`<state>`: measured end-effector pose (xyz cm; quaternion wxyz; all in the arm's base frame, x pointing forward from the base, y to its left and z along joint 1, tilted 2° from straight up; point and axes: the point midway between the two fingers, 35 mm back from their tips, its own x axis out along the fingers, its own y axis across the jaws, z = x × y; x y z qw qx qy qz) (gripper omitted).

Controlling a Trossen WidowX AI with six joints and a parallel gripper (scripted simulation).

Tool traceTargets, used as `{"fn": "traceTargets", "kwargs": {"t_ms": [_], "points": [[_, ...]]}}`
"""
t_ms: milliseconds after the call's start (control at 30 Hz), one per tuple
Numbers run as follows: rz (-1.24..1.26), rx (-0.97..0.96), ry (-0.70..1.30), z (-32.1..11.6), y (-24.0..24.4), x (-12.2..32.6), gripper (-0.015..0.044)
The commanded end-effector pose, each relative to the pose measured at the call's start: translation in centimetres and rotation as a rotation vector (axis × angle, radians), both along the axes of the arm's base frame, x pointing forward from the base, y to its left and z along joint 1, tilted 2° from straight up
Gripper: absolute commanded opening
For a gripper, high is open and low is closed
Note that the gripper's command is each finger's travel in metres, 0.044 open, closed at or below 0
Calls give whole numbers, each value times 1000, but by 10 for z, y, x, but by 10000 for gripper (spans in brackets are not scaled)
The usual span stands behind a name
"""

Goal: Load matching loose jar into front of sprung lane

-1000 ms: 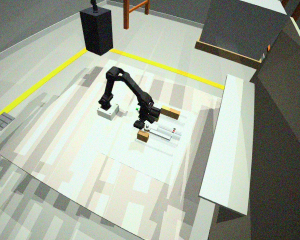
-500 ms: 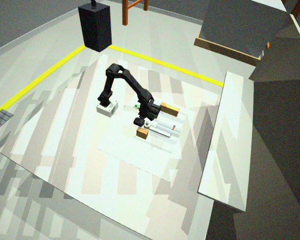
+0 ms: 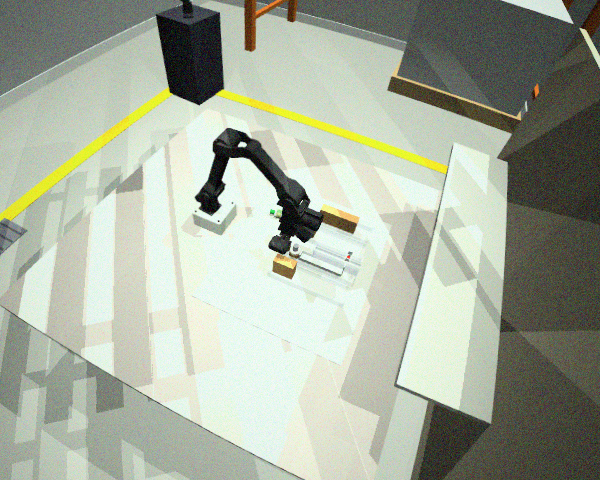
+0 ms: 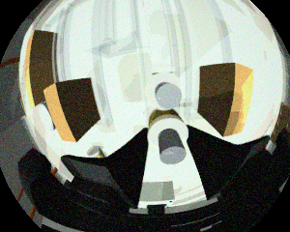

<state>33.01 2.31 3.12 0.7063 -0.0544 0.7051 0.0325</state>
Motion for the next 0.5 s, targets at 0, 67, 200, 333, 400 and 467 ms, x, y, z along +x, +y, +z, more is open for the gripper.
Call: {"fn": "traceTargets", "kwargs": {"t_ms": [0, 67, 200, 333, 400, 467], "points": [[0, 1, -33, 6, 1, 11, 0], [0, 1, -33, 6, 1, 11, 0], [0, 1, -33, 6, 2, 13, 0], [0, 1, -33, 7, 2, 14, 0], [0, 1, -33, 7, 2, 15, 0], [0, 1, -33, 7, 2, 16, 0]]}}
